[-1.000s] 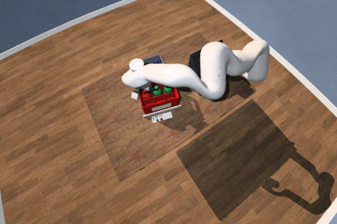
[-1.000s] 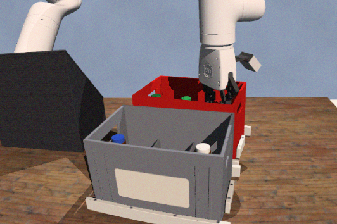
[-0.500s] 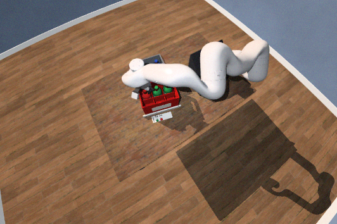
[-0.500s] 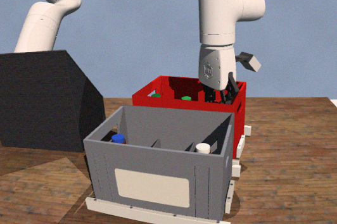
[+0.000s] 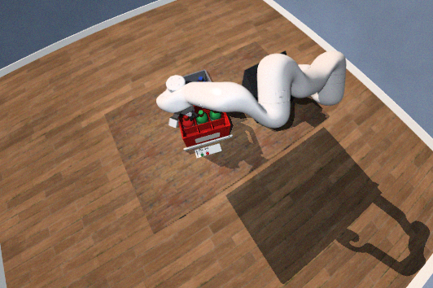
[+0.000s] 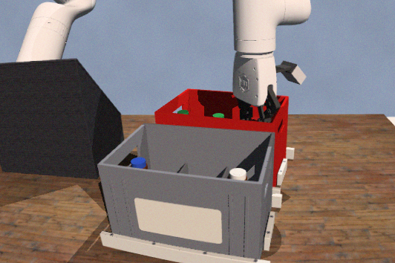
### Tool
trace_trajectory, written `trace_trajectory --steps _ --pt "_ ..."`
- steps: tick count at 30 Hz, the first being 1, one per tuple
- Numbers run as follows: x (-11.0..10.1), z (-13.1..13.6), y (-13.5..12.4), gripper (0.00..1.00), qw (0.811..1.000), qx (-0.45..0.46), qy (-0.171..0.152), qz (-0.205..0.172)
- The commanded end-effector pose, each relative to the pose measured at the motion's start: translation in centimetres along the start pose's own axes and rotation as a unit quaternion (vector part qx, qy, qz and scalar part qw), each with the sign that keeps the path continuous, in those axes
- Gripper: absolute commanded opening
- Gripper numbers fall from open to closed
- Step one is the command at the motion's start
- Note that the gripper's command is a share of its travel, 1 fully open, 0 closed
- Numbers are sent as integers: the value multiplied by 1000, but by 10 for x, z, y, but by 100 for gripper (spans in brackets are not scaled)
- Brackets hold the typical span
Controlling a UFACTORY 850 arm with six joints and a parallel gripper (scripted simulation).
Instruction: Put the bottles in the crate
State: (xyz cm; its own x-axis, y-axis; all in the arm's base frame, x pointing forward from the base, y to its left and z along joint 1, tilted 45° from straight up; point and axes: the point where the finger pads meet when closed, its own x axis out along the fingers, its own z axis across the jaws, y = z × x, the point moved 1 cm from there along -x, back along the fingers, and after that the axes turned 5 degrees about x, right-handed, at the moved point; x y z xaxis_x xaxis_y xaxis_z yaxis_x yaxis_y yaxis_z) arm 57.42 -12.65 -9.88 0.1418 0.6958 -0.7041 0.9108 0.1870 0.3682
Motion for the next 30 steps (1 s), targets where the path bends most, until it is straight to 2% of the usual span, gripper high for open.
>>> trace_trajectory --steps 1,22,30 --pt "-1 1 1 65 1000 0 -1 1" --pt "-1 1 1 65 1000 0 -1 1" --pt "-17 0 1 65 1000 0 -1 1"
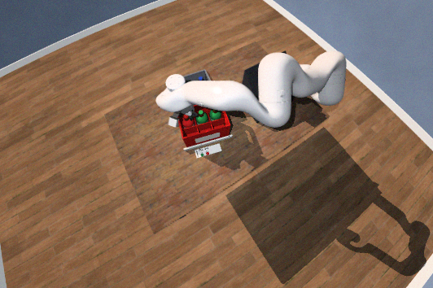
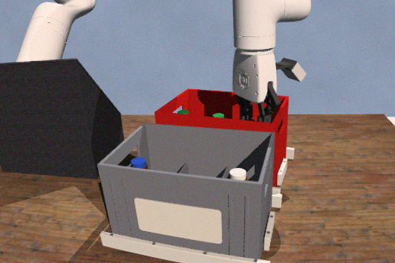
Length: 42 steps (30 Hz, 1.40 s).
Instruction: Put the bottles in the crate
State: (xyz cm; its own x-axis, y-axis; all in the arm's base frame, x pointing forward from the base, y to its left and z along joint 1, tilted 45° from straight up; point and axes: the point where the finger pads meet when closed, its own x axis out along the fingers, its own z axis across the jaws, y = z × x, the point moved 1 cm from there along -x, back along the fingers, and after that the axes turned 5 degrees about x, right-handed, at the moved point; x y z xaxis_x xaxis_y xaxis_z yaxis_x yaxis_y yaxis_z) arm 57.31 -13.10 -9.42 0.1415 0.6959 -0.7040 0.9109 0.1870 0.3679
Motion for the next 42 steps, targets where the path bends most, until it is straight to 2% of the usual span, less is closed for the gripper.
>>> trace_trajectory --steps 1,27,42 --pt "-13 1 1 65 1000 0 -1 1" --pt "-77 1 1 65 1000 0 -1 1" --pt "-79 1 1 65 1000 0 -1 1"
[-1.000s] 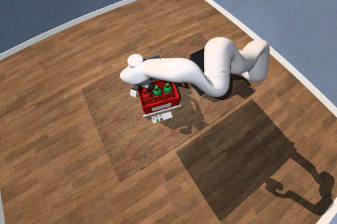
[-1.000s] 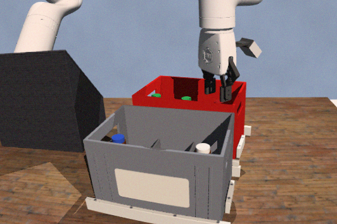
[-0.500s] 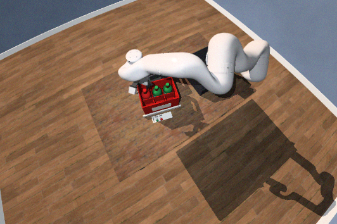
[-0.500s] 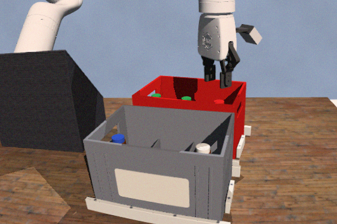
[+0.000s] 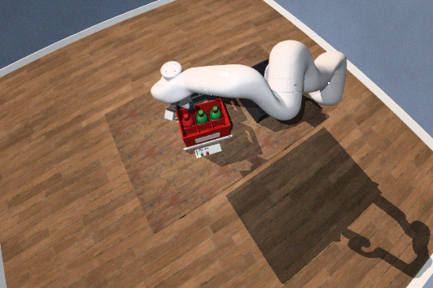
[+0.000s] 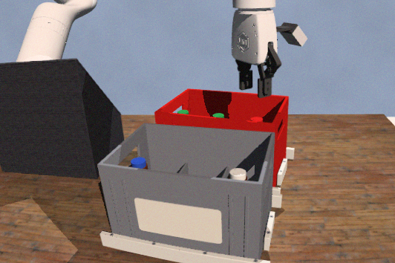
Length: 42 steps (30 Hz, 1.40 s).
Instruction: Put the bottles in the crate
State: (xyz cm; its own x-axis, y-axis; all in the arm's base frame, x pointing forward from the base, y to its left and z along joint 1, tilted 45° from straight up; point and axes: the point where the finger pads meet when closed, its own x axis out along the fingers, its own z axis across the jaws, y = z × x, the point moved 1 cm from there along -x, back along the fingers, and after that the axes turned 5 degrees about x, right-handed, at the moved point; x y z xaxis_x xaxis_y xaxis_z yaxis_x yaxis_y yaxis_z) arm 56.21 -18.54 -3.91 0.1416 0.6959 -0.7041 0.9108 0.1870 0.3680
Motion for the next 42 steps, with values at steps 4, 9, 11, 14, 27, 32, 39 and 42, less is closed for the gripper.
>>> trace_trajectory --steps 4,9,11,14,27,32,39,42 --pt "-1 1 1 65 1000 0 -1 1" --pt "-1 0 1 65 1000 0 -1 1" --pt "-1 0 1 65 1000 0 -1 1" --pt "-1 0 1 65 1000 0 -1 1" --pt "-1 0 1 65 1000 0 -1 1" --pt "-1 0 1 65 1000 0 -1 1" --pt "-3 -4 5 65 1000 0 -1 1" --pt "-7 -19 7 65 1000 0 -1 1"
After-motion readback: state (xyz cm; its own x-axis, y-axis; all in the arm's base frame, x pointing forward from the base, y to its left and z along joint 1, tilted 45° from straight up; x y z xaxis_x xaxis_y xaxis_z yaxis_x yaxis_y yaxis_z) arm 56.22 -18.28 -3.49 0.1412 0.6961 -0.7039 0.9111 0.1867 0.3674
